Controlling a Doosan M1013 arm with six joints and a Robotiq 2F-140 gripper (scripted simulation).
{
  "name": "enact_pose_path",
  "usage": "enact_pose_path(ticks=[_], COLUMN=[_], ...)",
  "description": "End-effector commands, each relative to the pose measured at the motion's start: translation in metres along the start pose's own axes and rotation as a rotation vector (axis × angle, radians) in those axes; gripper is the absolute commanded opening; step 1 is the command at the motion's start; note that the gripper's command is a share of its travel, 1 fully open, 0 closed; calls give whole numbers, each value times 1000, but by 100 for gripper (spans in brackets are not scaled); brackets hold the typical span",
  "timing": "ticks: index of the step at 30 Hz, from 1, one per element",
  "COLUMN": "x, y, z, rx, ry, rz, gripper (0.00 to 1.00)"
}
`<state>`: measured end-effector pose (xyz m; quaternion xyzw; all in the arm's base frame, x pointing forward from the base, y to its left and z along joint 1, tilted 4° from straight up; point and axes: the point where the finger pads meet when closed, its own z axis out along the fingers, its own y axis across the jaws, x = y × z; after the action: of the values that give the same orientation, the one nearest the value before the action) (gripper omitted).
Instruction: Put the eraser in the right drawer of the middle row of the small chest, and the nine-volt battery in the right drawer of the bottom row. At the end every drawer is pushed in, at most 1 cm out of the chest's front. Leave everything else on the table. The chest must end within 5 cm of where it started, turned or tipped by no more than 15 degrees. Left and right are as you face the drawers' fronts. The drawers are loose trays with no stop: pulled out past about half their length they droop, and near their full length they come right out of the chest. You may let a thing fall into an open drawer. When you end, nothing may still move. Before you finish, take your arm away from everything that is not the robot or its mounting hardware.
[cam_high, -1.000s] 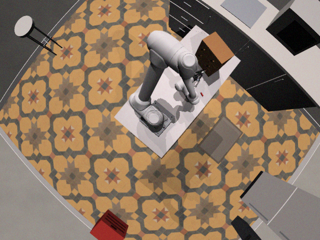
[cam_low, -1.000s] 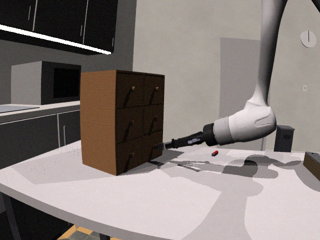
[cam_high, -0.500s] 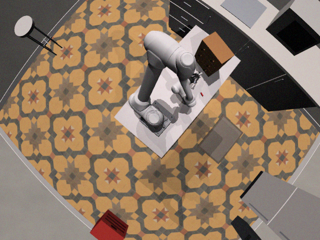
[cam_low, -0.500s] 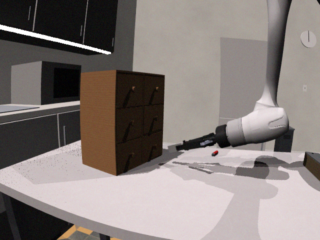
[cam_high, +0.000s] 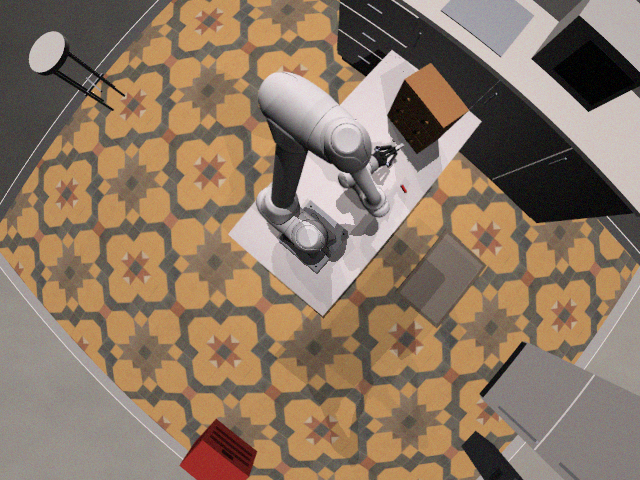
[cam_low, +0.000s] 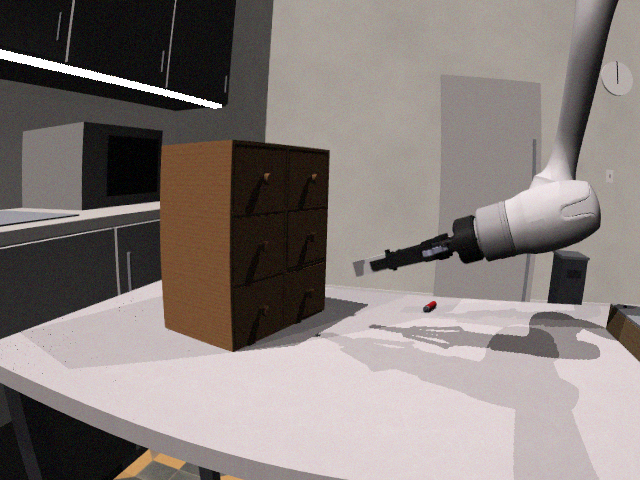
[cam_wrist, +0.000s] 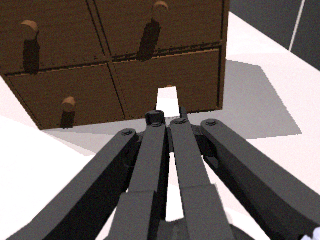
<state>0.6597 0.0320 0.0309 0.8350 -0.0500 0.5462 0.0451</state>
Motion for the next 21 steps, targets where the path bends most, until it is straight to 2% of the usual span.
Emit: enact_pose_path(ticks=[1, 21], x=[26, 29], y=[0, 0], z=[-28, -32], rx=[-2, -3], ry=[-4, -20], rz=[-1, -1], gripper=[0, 0])
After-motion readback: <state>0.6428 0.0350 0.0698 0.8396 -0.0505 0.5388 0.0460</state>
